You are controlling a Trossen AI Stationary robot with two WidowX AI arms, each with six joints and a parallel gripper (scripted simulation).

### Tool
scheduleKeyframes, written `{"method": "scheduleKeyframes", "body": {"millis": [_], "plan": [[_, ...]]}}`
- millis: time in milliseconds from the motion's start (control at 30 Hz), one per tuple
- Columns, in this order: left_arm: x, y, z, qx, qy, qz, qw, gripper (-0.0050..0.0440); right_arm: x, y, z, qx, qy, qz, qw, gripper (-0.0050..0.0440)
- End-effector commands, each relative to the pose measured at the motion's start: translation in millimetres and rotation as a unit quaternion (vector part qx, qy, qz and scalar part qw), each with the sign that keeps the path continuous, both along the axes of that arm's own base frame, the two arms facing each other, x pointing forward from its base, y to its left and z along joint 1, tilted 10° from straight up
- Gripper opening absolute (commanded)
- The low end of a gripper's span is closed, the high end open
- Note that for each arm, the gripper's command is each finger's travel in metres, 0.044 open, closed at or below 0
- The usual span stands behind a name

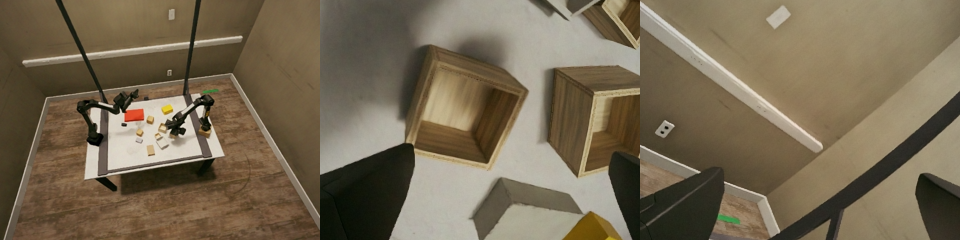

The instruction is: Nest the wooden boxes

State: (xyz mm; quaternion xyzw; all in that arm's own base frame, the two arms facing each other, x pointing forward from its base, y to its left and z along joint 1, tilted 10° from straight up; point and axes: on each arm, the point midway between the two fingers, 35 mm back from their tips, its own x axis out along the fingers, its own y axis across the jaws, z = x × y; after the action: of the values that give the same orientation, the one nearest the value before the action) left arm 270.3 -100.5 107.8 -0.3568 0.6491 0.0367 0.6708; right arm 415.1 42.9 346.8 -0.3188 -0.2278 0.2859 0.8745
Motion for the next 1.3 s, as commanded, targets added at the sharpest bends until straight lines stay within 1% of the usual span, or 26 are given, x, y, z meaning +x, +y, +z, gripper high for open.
{"method": "scheduleKeyframes", "body": {"millis": [0, 533, 600, 667, 700, 733, 900, 1033, 1100, 1133, 1167, 1267], "plan": [[2.5, -0.3, 6.8, -0.002, -0.012, 0.0, 1.0, 0.04, -3.9, 0.5, 11.2, -0.002, -0.014, 0.0, 1.0, 0.04], [2.5, -0.3, 6.8, -0.002, -0.012, 0.0, 1.0, 0.04, -3.9, 0.5, 11.2, -0.002, -0.014, 0.0, 1.0, 0.04], [0.1, 1.2, 4.4, 0.004, -0.019, -0.005, 1.0, 0.04, 0.0, -4.4, 11.8, 0.004, -0.003, -0.01, 1.0, 0.04], [0.3, 2.9, 2.9, 0.014, -0.04, -0.016, 0.999, 0.04, 8.9, -13.5, 0.0, 0.019, 0.042, -0.03, 0.999, 0.04], [0.7, 4.5, 1.8, 0.022, -0.056, -0.023, 0.998, 0.04, 14.7, -20.4, -9.6, 0.03, 0.075, -0.045, 0.996, 0.04], [1.2, 6.6, 0.6, 0.031, -0.075, -0.031, 0.996, 0.04, 19.5, -28.5, -13.4, 0.038, 0.092, -0.063, 0.993, 0.04], [2.2, 11.2, -1.6, 0.052, -0.114, -0.047, 0.991, 0.04, 28.0, -45.6, -35.7, 0.06, 0.165, -0.103, 0.979, 0.04], [3.0, 14.7, -3.0, 0.068, -0.142, -0.058, 0.986, 0.04, 30.8, -58.1, -55.3, 0.075, 0.224, -0.132, 0.963, 0.04], [3.0, 14.7, -3.0, 0.068, -0.142, -0.058, 0.986, 0.04, 30.8, -58.1, -55.3, 0.075, 0.224, -0.132, 0.963, 0.04], [3.2, 15.8, -3.3, 0.072, -0.149, -0.06, 0.984, 0.04, 29.7, -60.8, -69.0, 0.08, 0.261, -0.14, 0.952, 0.04], [3.5, 17.5, -3.9, 0.082, -0.166, -0.068, 0.98, 0.04, 30.7, -68.3, -72.1, 0.087, 0.274, -0.158, 0.945, 0.04], [4.0, 20.2, -4.6, 0.094, -0.186, -0.075, 0.975, 0.04, 28.3, -76.8, -88.5, 0.096, 0.319, -0.18, 0.926, 0.04]]}}
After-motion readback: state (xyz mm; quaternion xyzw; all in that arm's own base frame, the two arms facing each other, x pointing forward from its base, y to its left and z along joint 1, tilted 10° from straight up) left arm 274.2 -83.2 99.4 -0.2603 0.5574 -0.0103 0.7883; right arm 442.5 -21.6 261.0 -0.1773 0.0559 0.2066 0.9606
